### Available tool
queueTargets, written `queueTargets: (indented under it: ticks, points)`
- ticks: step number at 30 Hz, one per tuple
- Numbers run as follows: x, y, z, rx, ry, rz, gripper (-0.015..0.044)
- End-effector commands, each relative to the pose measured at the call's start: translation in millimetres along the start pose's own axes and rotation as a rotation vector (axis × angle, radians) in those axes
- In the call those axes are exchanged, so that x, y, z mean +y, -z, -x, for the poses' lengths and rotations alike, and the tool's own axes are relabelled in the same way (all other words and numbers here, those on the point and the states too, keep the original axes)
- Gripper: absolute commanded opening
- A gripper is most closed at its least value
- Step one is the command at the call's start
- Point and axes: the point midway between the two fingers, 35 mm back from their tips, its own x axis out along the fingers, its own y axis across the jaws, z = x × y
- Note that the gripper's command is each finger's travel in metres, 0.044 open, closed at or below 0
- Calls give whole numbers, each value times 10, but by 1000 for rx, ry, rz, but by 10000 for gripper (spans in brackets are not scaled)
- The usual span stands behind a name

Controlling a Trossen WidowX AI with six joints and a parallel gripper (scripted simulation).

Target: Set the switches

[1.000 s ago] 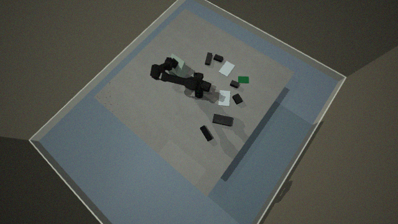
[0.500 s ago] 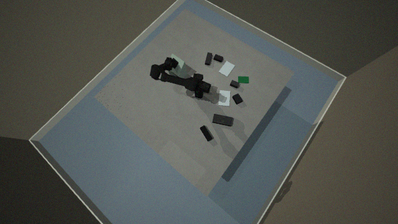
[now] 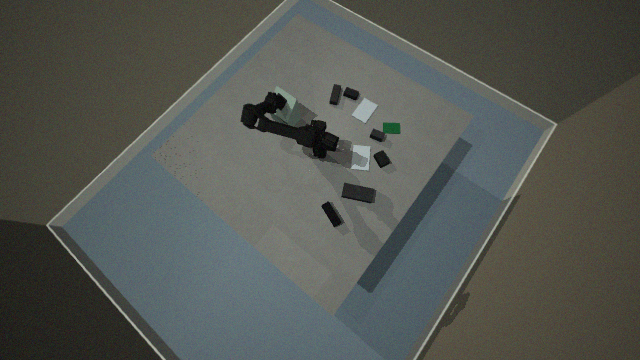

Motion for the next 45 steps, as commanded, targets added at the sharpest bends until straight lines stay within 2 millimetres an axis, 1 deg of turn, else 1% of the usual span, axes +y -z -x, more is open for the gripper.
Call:
queueTargets:
  ticks: [1, 45]
  points:
    - [18, 83, -23, 21, -8, -8, 337]
    - [22, 414, -37, 126, -8, -8, 338]
